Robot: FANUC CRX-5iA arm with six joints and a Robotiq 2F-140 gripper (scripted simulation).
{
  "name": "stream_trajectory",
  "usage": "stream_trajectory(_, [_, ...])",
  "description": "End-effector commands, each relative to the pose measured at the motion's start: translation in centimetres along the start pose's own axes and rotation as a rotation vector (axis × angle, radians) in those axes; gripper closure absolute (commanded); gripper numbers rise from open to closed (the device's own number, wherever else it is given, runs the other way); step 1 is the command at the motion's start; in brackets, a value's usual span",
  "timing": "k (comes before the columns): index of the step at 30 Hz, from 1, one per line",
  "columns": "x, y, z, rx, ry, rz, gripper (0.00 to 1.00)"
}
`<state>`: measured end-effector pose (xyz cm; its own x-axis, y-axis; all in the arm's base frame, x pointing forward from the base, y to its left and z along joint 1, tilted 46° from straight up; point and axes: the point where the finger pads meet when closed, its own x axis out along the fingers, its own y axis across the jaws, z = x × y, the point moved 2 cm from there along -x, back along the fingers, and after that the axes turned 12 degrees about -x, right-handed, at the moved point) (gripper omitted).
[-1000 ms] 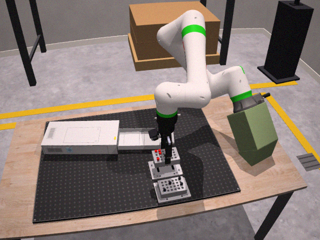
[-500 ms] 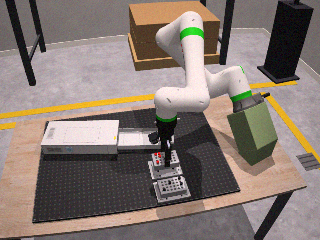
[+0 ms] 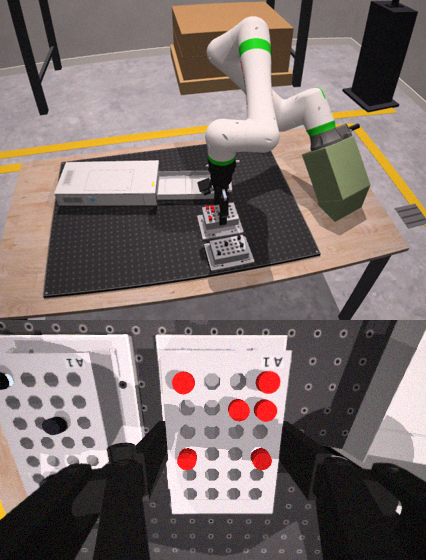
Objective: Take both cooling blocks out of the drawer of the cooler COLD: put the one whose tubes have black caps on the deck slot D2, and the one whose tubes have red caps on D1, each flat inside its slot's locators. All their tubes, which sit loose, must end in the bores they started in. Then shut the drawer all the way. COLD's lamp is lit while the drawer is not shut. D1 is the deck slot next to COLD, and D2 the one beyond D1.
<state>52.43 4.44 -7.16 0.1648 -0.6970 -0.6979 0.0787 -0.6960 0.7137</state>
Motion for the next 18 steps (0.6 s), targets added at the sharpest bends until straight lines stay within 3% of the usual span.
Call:
stream_trajectory(1, [0.08,-0.04,-0.08,0.000,0.002,-0.001,0.90])
stream_trajectory(18, [-0.32,-0.03,-0.08,0.000,0.002,-0.001,0.90])
